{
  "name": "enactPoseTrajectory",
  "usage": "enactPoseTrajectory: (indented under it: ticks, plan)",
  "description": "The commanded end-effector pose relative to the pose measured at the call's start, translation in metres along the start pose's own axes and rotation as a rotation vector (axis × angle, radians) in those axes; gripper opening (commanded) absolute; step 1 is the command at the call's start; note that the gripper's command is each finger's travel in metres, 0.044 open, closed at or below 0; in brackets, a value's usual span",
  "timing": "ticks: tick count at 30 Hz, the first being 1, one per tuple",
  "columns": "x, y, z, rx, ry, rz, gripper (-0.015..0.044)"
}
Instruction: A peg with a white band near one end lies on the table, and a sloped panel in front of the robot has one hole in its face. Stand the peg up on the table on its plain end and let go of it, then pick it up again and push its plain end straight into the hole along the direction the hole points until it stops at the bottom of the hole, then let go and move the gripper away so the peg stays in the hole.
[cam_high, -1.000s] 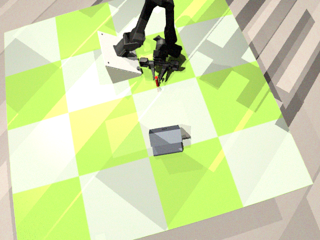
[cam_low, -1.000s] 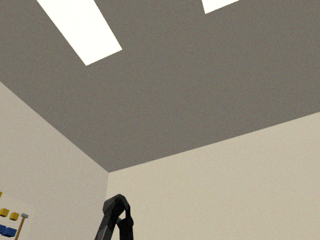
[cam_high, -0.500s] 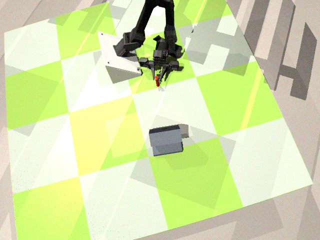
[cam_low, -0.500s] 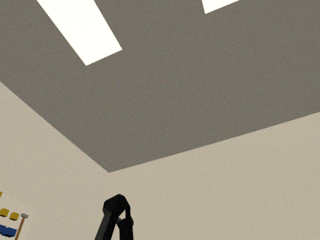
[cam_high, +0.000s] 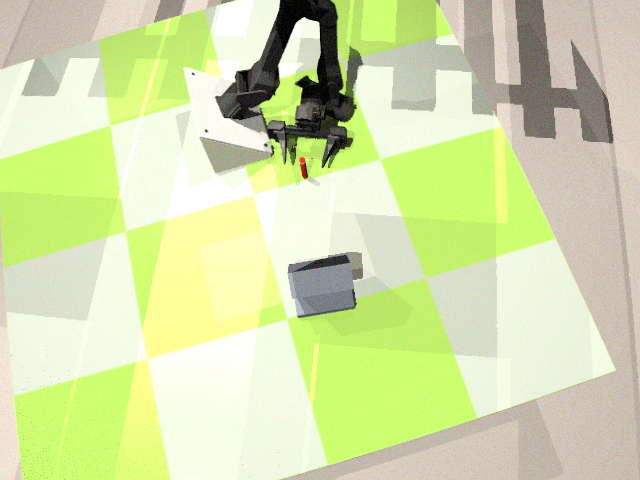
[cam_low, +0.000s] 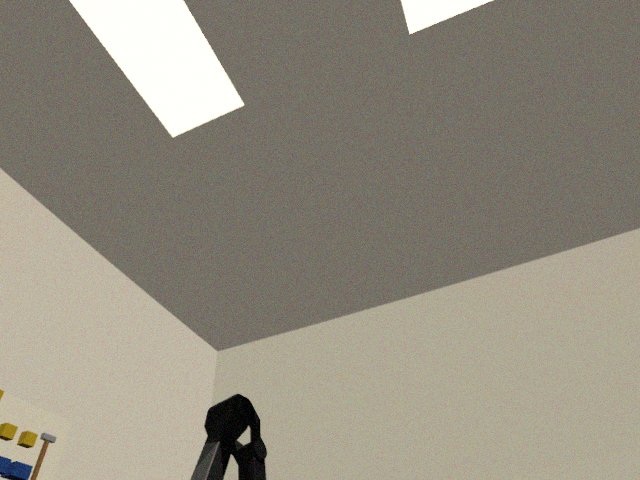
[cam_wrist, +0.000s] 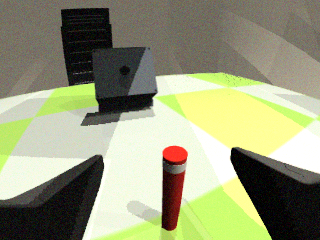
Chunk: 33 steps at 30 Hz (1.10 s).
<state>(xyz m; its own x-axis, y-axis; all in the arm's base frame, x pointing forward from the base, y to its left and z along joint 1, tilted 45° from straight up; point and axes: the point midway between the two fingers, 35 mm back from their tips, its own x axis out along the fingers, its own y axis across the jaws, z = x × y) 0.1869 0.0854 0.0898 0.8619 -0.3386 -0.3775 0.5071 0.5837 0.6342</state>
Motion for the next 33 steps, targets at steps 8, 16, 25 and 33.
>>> enactPoseTrajectory:
  ticks: [8, 16, 25, 33]
  plan:
    - [0.003, 0.011, 0.039, 0.011, 0.027, -0.060, 0.0440]
    - [-0.004, 0.011, 0.107, 0.018, 0.040, -0.057, 0.0440]
    - [-0.024, -0.003, 0.160, -0.001, -0.004, 0.004, 0.0440]
    - [-0.018, -0.007, 0.147, -0.139, 0.097, -0.077, 0.0440]
